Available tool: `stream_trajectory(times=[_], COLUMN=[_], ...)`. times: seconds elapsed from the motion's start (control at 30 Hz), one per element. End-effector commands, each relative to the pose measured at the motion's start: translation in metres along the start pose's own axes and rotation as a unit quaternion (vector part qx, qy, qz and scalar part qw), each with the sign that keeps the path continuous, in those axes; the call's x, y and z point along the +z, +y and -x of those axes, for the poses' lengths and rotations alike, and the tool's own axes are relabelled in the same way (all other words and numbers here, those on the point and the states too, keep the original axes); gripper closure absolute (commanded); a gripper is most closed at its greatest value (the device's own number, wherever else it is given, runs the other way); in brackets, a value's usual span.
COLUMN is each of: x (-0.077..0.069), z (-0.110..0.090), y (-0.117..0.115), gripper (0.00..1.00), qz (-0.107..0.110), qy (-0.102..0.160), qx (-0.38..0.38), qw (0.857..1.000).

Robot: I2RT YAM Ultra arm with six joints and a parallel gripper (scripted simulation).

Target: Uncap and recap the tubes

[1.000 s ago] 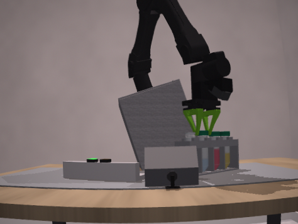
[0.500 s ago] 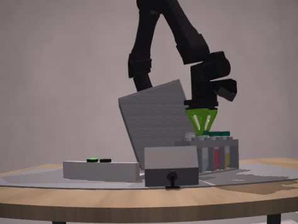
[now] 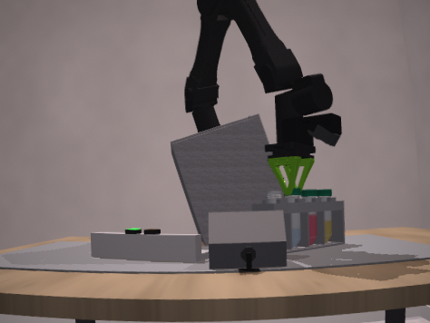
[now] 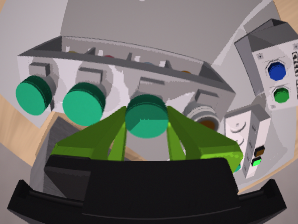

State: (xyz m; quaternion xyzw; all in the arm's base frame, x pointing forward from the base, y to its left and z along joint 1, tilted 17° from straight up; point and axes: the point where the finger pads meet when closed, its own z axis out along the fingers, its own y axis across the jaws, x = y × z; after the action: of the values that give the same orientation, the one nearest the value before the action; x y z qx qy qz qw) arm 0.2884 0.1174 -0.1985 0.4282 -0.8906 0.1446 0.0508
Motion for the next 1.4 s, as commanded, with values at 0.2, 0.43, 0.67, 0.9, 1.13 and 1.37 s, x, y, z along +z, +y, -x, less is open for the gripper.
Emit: stream_trajectory(times=[0.2, 0.43, 0.67, 0.9, 1.13, 1.37], x=[-0.0042, -0.0040, -0.0036, -0.0036, -0.0036, -0.0041], z=[0.0055, 0.0055, 0.0055, 0.0055, 0.0055, 0.0055], y=[-0.0021, -0.0021, -0.0021, -0.0021, -0.0021, -0.0020], gripper=[1.00, 1.00, 1.00, 1.00, 0.51, 0.51], qz=[-0.001, -0.001, 0.000, 0.000, 0.000, 0.000], qy=[-0.009, -0.009, -0.009, -0.009, -0.009, -0.009], qx=[0.158, 0.240, 0.351, 0.360, 0.360, 0.341], qw=[0.987, 0.971, 0.936, 0.933, 0.933, 0.940])
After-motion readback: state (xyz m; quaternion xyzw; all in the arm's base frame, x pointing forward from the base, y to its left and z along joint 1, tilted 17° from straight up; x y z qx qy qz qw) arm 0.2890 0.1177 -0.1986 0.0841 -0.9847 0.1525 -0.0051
